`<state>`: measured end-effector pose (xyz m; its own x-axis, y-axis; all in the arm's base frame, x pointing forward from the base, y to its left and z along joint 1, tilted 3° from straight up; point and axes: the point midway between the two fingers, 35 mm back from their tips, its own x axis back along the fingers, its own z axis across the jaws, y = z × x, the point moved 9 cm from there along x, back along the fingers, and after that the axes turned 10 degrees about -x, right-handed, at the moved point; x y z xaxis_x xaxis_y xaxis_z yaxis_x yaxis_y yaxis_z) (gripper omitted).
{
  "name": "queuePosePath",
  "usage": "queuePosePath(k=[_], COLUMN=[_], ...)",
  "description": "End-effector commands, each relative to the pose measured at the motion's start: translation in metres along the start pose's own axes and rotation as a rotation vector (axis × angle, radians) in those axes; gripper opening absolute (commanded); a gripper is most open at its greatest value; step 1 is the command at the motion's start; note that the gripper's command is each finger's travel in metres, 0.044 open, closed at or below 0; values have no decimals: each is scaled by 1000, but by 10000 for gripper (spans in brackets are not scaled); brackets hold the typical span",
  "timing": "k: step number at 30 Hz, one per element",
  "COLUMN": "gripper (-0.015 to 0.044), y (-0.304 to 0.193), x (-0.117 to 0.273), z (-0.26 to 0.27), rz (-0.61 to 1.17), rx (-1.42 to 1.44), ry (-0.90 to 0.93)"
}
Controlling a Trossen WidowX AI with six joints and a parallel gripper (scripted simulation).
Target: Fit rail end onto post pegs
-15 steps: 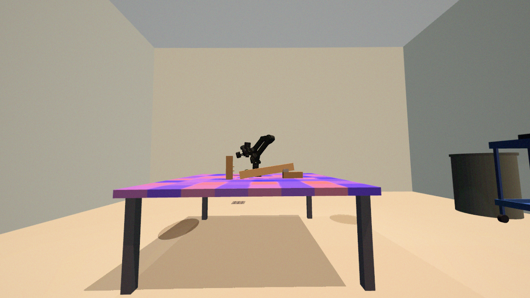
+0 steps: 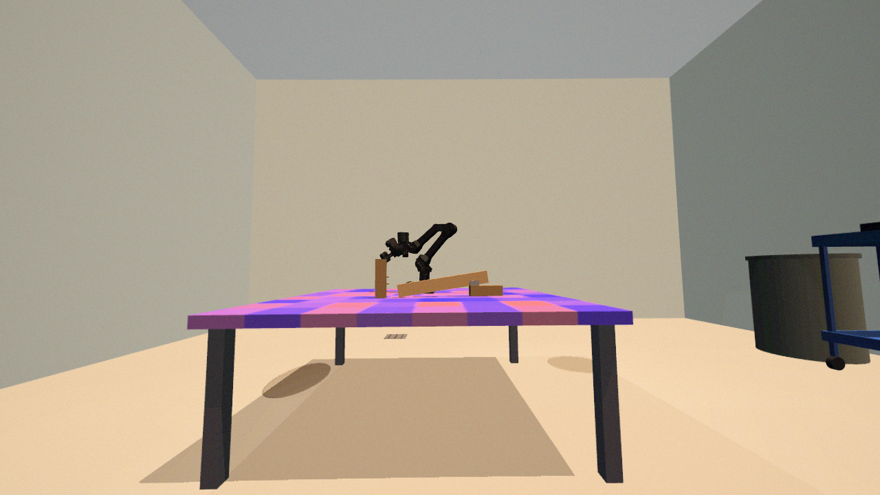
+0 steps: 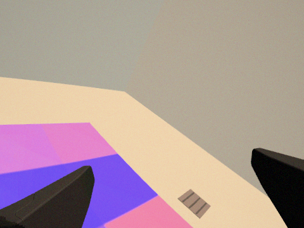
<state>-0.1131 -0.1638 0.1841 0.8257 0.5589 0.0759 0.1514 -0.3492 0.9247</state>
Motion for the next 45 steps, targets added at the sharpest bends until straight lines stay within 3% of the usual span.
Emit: queuePosePath(k=[1, 13, 28, 35, 40, 45], gripper=[440, 440, 440, 440, 440, 440], y=[17, 65, 104, 111, 140, 134], x=[3, 49, 169, 236, 231, 270], z=[22, 103, 170, 177, 179, 182], rz=[-35, -239, -707, -986, -987, -1098], rx=[101, 487, 948, 1123, 1059, 1116], ry=[138, 627, 1151, 1338, 1294, 1412])
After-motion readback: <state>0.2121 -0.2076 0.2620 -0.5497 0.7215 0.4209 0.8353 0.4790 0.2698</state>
